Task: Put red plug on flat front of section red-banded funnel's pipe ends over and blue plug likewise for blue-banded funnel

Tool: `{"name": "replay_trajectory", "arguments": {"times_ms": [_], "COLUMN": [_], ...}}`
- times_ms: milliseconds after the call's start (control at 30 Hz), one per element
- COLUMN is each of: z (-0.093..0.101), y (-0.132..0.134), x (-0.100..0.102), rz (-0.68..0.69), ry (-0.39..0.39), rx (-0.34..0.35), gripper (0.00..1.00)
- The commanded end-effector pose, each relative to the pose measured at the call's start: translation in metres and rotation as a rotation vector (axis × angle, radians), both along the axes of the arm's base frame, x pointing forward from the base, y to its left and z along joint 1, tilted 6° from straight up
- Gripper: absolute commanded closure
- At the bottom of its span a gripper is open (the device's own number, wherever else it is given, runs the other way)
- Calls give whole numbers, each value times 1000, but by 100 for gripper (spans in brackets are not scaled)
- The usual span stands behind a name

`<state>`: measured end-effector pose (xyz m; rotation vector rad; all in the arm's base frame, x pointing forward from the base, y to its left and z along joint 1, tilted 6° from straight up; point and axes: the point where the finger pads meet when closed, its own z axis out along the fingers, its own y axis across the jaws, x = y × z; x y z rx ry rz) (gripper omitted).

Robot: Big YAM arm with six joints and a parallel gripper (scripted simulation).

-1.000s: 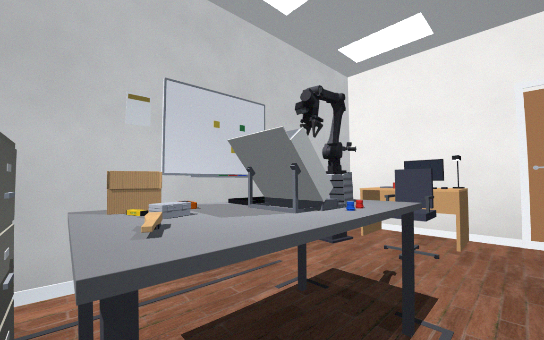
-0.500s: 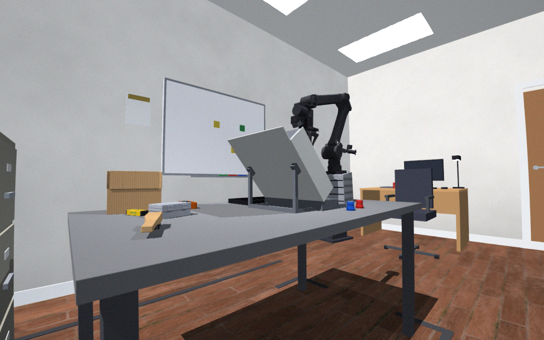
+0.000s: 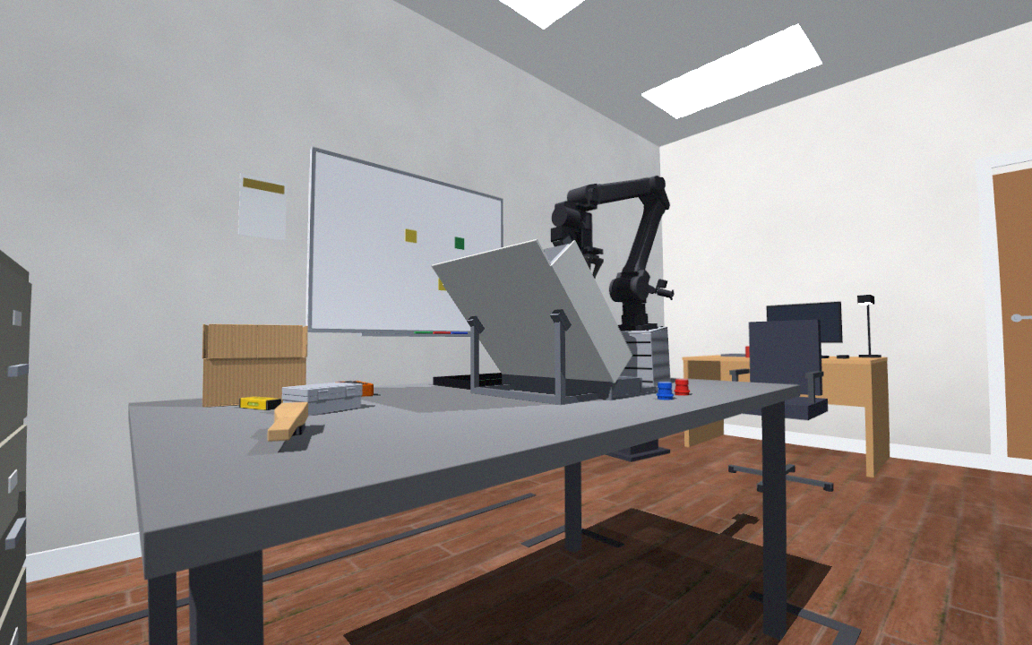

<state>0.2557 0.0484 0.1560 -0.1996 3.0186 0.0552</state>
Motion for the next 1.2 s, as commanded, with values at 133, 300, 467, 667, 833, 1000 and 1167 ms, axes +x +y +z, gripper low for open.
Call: {"name": "replay_trajectory", "arguments": {"times_ms": [133, 300, 467, 667, 833, 1000, 1167], "z": [10, 5, 5, 5, 5, 5, 5], "y": [4, 0, 0, 0, 0, 0, 0], "x": [8, 4, 4, 4, 4, 4, 4], "rz": [-5, -3, -3, -3, -3, -3, -3], "ry": [-30, -14, -14, -14, -14, -14, -14], "rx": [5, 1, 1, 1, 1, 1, 1], "gripper": [41, 41, 41, 41, 13, 13, 13]}}
